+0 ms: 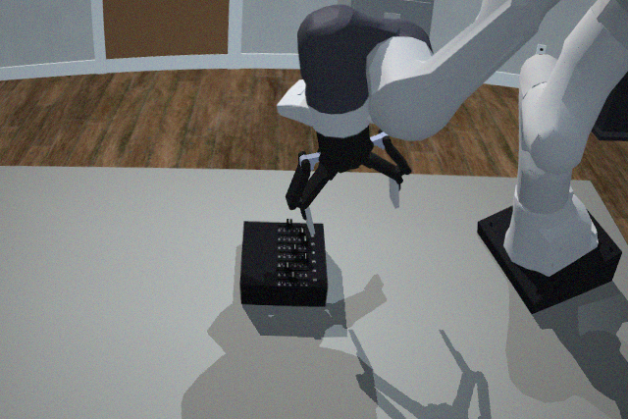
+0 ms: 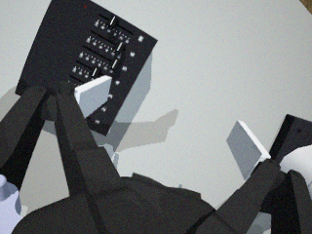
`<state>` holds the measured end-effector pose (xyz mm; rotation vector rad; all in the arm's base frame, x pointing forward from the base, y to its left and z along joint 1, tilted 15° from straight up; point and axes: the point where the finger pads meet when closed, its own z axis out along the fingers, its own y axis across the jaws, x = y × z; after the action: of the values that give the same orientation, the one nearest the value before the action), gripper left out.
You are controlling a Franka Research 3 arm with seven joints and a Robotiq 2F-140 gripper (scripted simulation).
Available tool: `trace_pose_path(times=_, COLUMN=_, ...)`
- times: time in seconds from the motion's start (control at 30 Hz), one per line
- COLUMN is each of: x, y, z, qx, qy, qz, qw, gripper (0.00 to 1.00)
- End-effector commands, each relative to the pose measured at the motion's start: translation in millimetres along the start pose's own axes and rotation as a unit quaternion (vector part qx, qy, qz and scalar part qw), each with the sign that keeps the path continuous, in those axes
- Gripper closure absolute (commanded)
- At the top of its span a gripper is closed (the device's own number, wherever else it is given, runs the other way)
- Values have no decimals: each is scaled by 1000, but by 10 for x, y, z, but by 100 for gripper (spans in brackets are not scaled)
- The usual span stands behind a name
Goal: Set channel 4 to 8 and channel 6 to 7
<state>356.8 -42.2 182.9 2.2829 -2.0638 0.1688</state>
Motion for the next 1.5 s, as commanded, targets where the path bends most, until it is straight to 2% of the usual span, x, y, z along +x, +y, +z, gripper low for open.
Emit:
trace_pose_path(times=0.0, x=34, y=-11, z=2, qx=10, qy=-3, qz=-110, qw=994, gripper=0)
trace_pose_path(times=0.03, x=34, y=-11, z=2, qx=12, qy=-1, qz=-150, qw=989, gripper=0)
trace_pose_path(times=0.27, x=34, y=-11, z=2, qx=20, qy=2, qz=-254, qw=967, gripper=0)
trace_pose_path(times=0.5, x=34, y=-11, z=2, qx=28, qy=1, qz=-351, qw=936, gripper=0)
trace_pose_path(times=0.57, x=34, y=-11, z=2, qx=28, qy=1, qz=-351, qw=936, gripper=0)
trace_pose_path(times=0.6, x=34, y=-11, z=2, qx=31, qy=0, qz=-386, qw=922, gripper=0)
trace_pose_path(times=0.9, x=34, y=-11, z=2, qx=42, qy=-6, qz=-500, qw=865, gripper=0)
trace_pose_path(times=1.47, x=34, y=-11, z=2, qx=42, qy=-6, qz=-500, qw=865, gripper=0)
